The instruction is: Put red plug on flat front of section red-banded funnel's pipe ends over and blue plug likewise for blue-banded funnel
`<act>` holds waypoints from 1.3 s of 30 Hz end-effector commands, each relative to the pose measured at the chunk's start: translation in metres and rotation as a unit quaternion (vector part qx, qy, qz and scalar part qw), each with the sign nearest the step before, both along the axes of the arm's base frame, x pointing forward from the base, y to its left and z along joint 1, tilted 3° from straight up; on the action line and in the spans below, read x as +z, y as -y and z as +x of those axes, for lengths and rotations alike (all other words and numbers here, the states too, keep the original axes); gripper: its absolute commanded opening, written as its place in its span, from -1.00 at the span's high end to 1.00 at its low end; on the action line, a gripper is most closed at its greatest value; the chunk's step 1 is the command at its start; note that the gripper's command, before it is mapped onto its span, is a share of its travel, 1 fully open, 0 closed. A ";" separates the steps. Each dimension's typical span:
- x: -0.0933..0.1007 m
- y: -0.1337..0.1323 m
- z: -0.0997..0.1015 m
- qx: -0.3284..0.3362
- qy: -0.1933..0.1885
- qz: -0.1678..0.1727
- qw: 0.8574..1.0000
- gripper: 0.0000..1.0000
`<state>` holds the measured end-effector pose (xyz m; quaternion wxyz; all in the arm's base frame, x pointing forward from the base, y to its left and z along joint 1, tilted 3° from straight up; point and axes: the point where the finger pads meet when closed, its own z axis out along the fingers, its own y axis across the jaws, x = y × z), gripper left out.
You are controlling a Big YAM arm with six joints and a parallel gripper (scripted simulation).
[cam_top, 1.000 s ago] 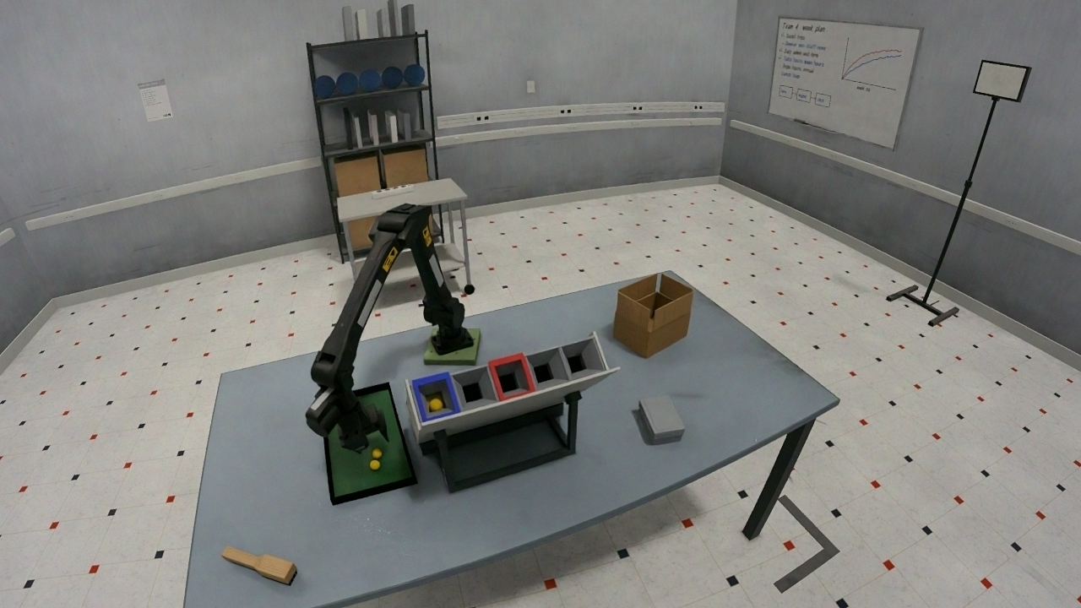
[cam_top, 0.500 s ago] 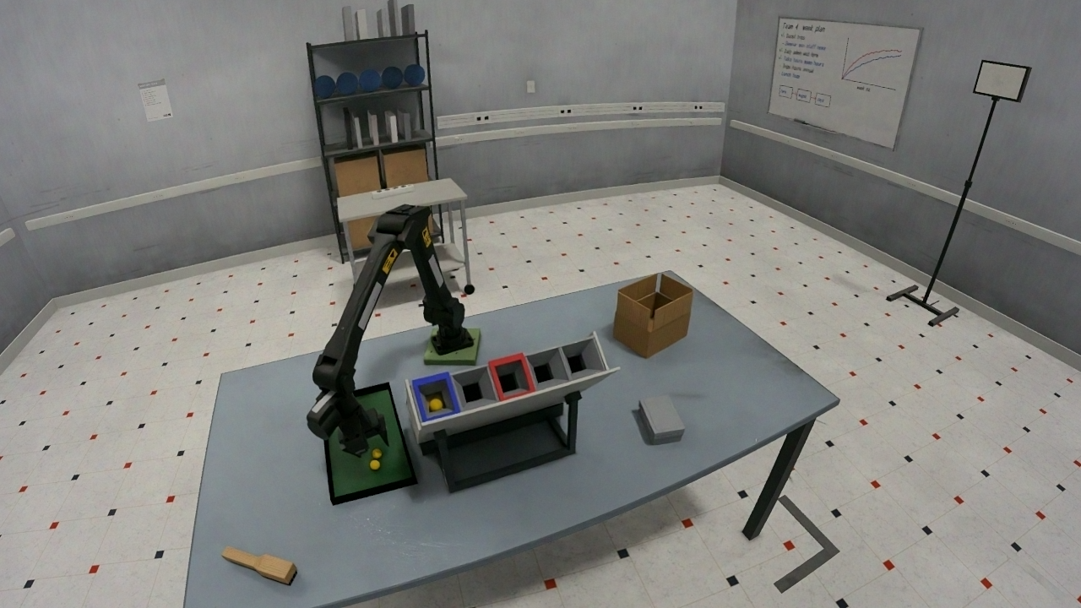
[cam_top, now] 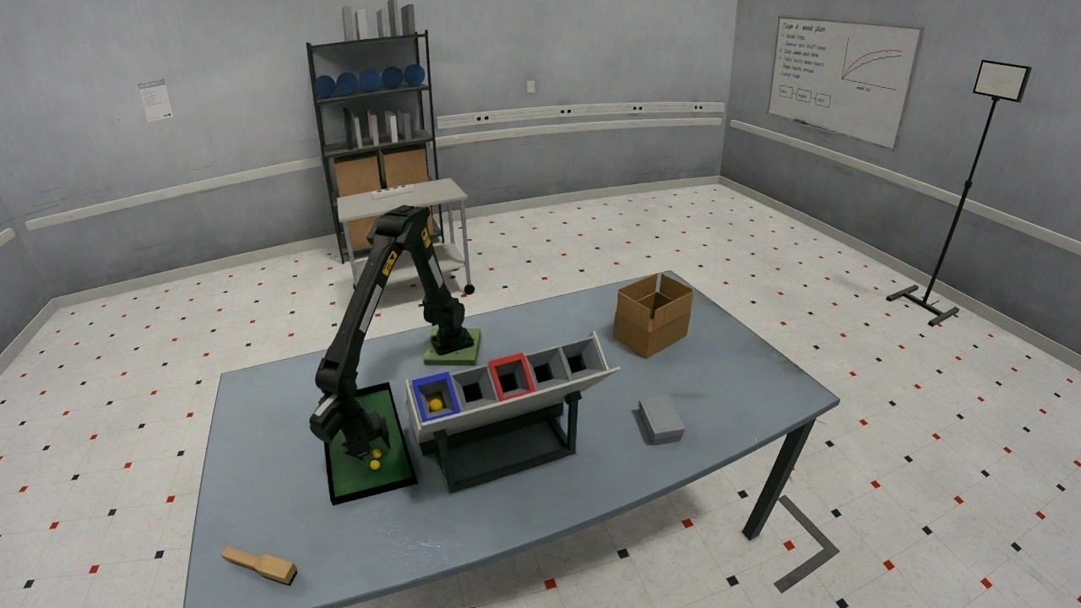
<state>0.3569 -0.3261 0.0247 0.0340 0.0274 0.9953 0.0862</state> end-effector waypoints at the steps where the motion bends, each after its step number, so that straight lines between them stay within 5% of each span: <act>1: -0.010 -0.002 0.001 0.003 -0.004 0.002 1.000 -0.60; 18: -0.013 -0.003 0.002 0.003 -0.004 0.002 1.000 -0.60; 19: 0.003 0.004 0.004 0.000 0.008 -0.008 1.000 1.00; 39: 0.003 0.004 0.004 0.001 0.008 -0.007 1.000 1.00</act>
